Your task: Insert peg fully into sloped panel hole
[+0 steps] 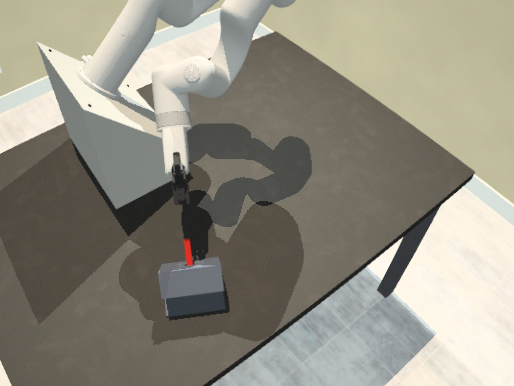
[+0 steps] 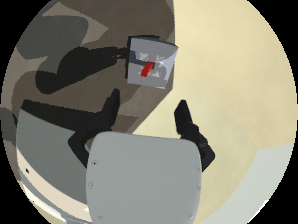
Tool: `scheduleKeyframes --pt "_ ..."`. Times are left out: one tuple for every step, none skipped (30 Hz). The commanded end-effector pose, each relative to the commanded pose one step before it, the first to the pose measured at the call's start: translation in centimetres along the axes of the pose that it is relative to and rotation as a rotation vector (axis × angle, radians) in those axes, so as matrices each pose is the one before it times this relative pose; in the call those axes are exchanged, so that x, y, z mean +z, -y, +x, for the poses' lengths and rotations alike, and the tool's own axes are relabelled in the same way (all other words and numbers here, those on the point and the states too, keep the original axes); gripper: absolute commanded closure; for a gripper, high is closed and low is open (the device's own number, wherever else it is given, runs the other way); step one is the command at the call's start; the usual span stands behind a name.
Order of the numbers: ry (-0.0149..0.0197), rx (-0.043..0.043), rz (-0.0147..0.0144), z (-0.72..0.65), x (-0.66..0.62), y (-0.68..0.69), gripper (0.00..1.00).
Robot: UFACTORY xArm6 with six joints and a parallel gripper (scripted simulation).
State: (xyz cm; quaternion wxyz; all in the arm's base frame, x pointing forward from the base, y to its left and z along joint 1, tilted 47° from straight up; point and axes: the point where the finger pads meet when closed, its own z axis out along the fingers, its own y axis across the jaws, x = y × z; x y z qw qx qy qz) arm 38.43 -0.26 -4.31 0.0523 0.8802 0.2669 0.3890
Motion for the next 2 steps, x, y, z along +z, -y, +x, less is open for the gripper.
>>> scheduleKeyframes --pt "-0.00086 0.00009 -0.00149 0.052 -0.22 -0.091 0.0" --pt "0.0 0.0 0.0 0.0 0.0 0.0 0.0"
